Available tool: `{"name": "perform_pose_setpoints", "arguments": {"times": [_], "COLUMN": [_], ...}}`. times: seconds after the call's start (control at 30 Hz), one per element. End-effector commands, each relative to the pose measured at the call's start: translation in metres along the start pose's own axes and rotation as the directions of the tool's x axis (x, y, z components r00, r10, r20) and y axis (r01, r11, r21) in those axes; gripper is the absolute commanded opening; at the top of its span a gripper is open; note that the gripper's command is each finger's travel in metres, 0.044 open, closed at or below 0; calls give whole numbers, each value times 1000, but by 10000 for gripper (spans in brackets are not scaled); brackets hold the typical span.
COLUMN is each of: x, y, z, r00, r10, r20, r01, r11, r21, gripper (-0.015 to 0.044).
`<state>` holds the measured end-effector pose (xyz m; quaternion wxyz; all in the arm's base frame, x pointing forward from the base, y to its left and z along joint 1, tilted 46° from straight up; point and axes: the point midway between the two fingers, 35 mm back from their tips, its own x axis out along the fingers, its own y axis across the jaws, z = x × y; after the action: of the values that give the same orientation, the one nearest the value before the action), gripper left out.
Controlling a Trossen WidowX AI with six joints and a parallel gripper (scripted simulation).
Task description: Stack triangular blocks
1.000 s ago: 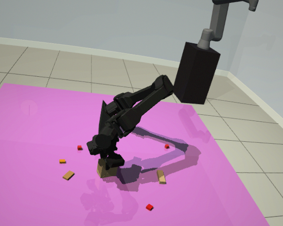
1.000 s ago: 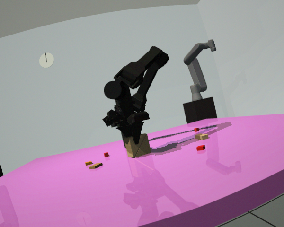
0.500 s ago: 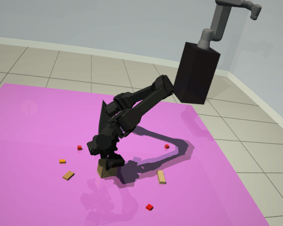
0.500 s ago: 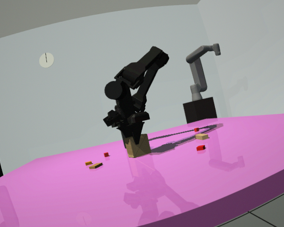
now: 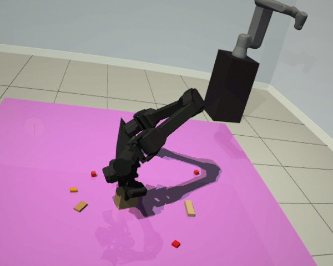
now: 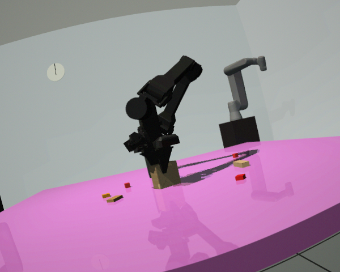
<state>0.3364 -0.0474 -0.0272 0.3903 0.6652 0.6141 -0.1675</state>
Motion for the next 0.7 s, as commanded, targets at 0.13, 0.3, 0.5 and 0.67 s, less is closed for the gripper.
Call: {"name": "perform_pose_setpoints", "arguments": {"times": [0.13,0.3,0.5,0.67], "x": [0,0,0,0], "y": [0,0,0,0], "z": [0,0,0,0], "r00": [1000,1000,1000,1000], "r10": [0,2,0,0], "r20": [0,-1,0,0], "r01": [0,-2,0,0], "r11": [1000,1000,1000,1000], "r21": [0,2,1,1], "gripper": [0,0,105,236]}}
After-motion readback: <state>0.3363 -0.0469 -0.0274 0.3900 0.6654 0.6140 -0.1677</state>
